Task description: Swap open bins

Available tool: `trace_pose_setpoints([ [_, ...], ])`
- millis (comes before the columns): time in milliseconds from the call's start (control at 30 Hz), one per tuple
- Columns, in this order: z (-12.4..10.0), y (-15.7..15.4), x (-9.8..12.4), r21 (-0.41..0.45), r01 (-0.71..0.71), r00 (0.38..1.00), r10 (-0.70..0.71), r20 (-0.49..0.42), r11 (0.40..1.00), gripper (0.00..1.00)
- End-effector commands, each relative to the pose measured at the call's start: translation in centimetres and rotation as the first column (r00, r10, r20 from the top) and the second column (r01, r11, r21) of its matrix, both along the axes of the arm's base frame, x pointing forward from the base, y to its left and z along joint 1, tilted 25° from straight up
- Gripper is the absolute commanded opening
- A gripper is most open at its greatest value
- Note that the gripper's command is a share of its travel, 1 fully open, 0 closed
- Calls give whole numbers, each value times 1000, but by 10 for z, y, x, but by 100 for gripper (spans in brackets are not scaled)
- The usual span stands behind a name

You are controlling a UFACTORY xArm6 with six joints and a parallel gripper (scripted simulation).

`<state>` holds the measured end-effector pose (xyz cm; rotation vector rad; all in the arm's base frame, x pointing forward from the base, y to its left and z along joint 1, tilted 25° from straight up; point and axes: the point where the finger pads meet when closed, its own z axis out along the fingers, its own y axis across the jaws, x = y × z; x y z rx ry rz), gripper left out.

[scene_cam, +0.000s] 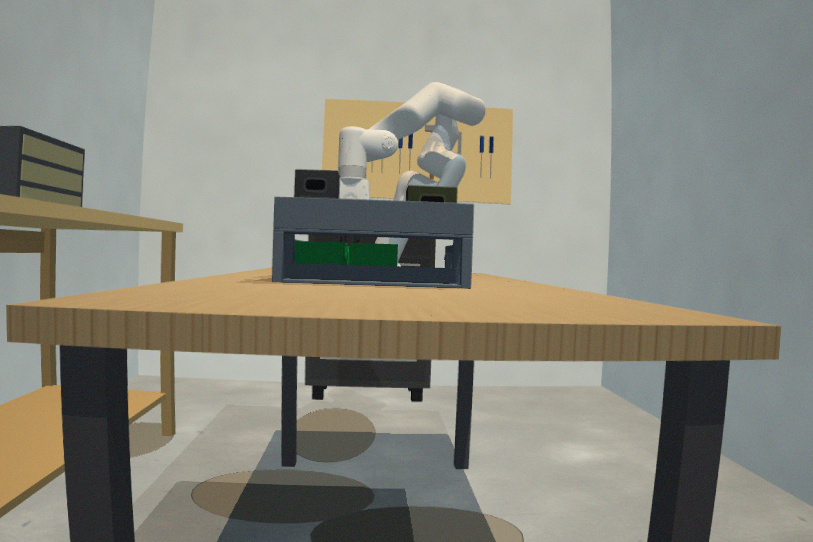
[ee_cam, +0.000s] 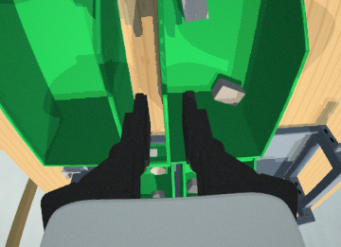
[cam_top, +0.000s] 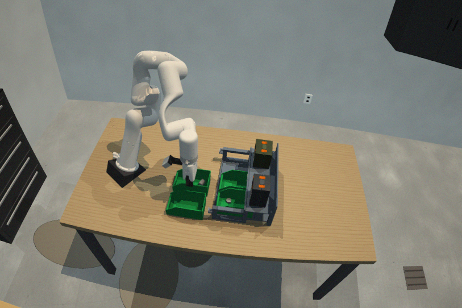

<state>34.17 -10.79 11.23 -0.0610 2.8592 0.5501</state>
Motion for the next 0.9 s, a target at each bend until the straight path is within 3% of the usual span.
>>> trace_pose_setpoints([
  [0, -1, 0, 1, -2, 1, 1000, -1, 3, 1000, 26],
  [867, -30, 12, 8, -2, 1, 1000, -1, 3, 1000, 26],
])
